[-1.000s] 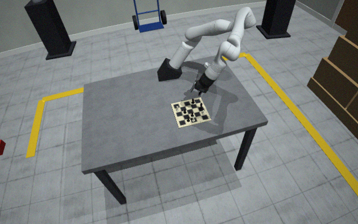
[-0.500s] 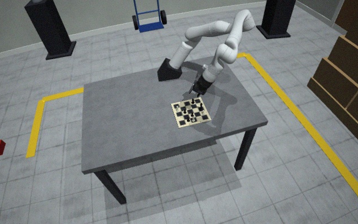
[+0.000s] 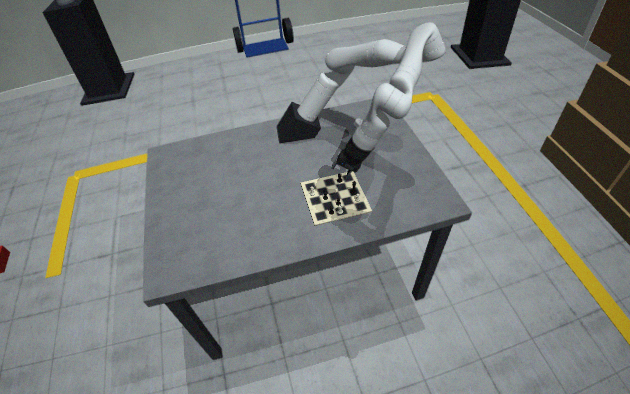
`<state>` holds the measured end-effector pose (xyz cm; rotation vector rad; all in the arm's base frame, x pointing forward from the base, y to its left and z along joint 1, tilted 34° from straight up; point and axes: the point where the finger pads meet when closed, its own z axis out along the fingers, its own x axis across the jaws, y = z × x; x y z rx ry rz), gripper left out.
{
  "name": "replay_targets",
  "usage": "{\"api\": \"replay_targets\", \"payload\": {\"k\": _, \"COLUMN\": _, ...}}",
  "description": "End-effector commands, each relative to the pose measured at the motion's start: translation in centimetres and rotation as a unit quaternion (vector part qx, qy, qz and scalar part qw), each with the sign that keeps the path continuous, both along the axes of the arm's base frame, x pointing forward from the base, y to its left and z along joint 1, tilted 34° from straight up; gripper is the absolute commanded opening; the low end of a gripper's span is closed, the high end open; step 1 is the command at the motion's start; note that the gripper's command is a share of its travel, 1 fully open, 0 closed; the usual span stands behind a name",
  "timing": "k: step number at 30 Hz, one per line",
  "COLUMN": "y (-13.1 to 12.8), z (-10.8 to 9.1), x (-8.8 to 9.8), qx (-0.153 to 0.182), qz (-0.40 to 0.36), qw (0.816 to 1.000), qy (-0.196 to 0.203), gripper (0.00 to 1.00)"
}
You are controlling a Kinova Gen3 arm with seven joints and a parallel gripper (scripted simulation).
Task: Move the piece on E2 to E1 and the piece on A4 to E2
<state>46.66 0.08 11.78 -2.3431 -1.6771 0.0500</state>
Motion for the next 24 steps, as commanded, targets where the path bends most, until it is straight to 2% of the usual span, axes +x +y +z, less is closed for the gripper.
{"api": "replay_targets", "payload": {"k": 1, "y": -0.8, "z": -0.6, "x": 0.1, "qx": -0.002, "qz": -0.007, "qw": 1.000, "qy": 0.006, "gripper": 1.00}}
{"api": "replay_targets", "payload": {"k": 9, "y": -0.8, "z": -0.6, "x": 0.1, "qx": -0.002, "qz": -0.007, "qw": 1.000, "qy": 0.006, "gripper": 1.00}}
{"api": "replay_targets", "payload": {"k": 10, "y": -1.0, "z": -1.5, "x": 0.5, "qx": 0.008, "qz": -0.027, "qw": 0.999, "qy": 0.019, "gripper": 1.00}}
{"api": "replay_targets", "payload": {"k": 19, "y": -1.0, "z": -1.5, "x": 0.5, "qx": 0.008, "qz": -0.027, "qw": 0.999, "qy": 0.019, "gripper": 1.00}}
{"api": "replay_targets", "payload": {"k": 20, "y": -1.1, "z": -2.4, "x": 0.9, "qx": 0.019, "qz": -0.046, "qw": 0.998, "qy": 0.032, "gripper": 1.00}}
{"api": "replay_targets", "payload": {"k": 24, "y": -1.1, "z": -2.4, "x": 0.9, "qx": 0.019, "qz": -0.046, "qw": 0.998, "qy": 0.032, "gripper": 1.00}}
